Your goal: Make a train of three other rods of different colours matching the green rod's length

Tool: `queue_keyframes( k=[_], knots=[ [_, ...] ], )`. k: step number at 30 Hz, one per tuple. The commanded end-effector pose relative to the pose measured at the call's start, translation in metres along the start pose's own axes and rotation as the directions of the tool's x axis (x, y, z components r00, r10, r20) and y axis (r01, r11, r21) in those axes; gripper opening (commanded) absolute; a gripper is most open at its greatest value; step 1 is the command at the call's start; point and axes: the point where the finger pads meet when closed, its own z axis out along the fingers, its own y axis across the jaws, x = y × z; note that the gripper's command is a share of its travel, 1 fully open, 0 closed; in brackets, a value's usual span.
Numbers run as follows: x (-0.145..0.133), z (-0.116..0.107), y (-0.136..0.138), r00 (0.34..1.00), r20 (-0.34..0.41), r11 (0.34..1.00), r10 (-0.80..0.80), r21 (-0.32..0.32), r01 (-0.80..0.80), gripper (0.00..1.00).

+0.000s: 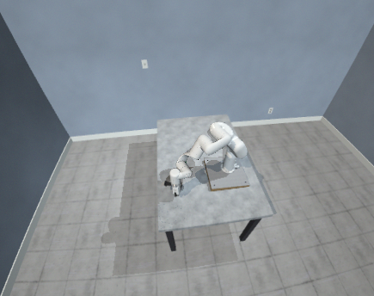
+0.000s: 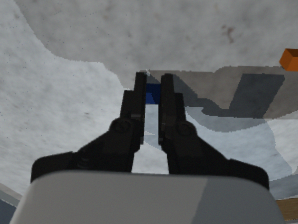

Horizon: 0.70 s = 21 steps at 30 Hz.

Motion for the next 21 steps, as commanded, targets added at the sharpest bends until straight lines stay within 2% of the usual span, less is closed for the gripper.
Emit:
queue_keyframes(
  k=[1, 5, 16, 21],
  knots=[
    [0.001, -0.005, -0.001, 1.000, -0.004, 1.000, 0.000, 0.003, 0.000, 0.04],
    [0.001, -0.012, -0.001, 1.000, -0.004, 1.000, 0.000, 0.003, 0.000, 0.04],
    [0.001, -0.087, -0.001, 1.000, -0.004, 1.000, 0.000, 0.003, 0.000, 0.04],
    [0.001, -0.100, -0.001, 1.000, -0.004, 1.000, 0.000, 0.003, 0.000, 0.04]
  ],
)
